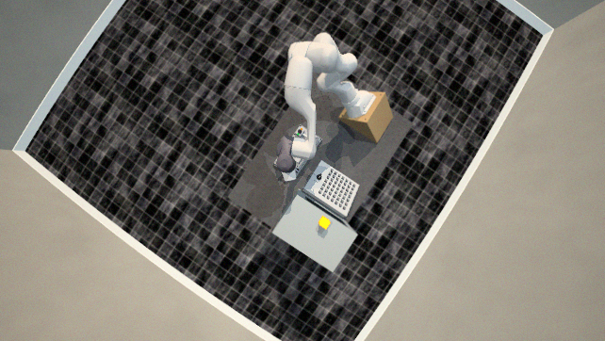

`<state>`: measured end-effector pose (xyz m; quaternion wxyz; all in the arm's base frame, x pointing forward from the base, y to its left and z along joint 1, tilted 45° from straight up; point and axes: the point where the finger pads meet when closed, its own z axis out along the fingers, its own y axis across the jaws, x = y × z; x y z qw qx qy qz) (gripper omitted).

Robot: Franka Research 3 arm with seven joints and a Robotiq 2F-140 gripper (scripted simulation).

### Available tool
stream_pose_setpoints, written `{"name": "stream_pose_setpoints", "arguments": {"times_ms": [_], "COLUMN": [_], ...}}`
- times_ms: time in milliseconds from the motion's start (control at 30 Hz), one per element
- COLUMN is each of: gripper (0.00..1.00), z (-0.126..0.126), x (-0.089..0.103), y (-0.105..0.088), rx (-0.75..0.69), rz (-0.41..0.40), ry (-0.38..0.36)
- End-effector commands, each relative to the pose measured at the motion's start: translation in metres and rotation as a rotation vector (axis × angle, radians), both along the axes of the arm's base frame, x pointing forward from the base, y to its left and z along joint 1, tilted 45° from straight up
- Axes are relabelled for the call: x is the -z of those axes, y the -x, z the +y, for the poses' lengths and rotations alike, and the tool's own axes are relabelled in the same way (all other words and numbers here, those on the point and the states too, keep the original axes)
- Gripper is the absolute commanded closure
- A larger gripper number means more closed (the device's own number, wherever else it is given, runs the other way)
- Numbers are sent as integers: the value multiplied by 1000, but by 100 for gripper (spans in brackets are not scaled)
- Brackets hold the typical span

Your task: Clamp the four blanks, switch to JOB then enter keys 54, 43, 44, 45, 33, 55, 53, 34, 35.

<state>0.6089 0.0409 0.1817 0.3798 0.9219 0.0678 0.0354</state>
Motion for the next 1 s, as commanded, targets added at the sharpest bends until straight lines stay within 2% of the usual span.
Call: {"name": "stream_pose_setpoints", "arguments": {"times_ms": [0, 967], "gripper": [100, 100], "z": [-1, -17], "x": [5, 21], "y": [-4, -7], "rx": [-13, -13], "rz": [-6, -6], "ry": [-4, -4]}}
